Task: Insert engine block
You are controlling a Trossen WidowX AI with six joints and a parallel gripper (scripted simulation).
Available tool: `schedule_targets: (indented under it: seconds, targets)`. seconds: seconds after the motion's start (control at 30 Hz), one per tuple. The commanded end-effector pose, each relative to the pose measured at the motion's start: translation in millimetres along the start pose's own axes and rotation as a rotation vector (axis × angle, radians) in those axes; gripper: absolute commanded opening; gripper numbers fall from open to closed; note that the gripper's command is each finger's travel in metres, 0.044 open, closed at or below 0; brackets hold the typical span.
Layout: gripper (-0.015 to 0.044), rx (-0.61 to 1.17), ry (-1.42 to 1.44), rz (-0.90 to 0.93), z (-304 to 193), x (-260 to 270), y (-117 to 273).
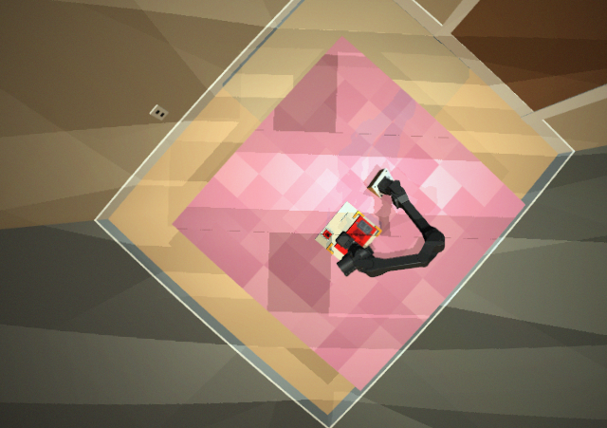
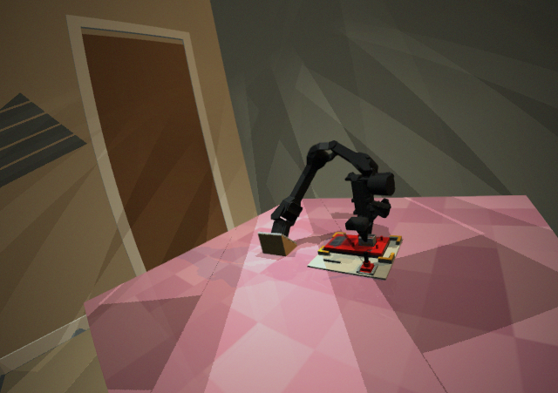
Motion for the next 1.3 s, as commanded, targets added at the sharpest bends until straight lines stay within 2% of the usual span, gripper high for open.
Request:
schedule_targets:
  seconds: [0.0, 0.07, 0.43, 0.73, 0.93, 1.27]
  targets:
    - [0.0159, -0.001, -0.005, 0.004, 0.3, 0.2, -1.2]
    - [0.0159, -0.001, -0.005, 0.004, 0.3, 0.2, -1.7]
    - [0.0440, 0.000, 0.000, 0.000, 0.0, 0.0, -0.8]
    - [0.0440, 0.000, 0.000, 0.000, 0.0, 0.0, -0.8]
    - [0.0440, -0.001, -0.005, 0.003, -1.2, -1.0, 13.8]
    - [0.0177, -0.001, -0.005, 0.003, -1.2, -1.0, 13.8]
Point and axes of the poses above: the point midway between the two fingers, 35 mm back from their tips, its own y axis back along the fingers, its own x axis across the jaws, z = x × y, the point moved 5 cm from there along y, back along the fingers, and after that the axes turned 15 degrees about -y, right-handed, at the moved point
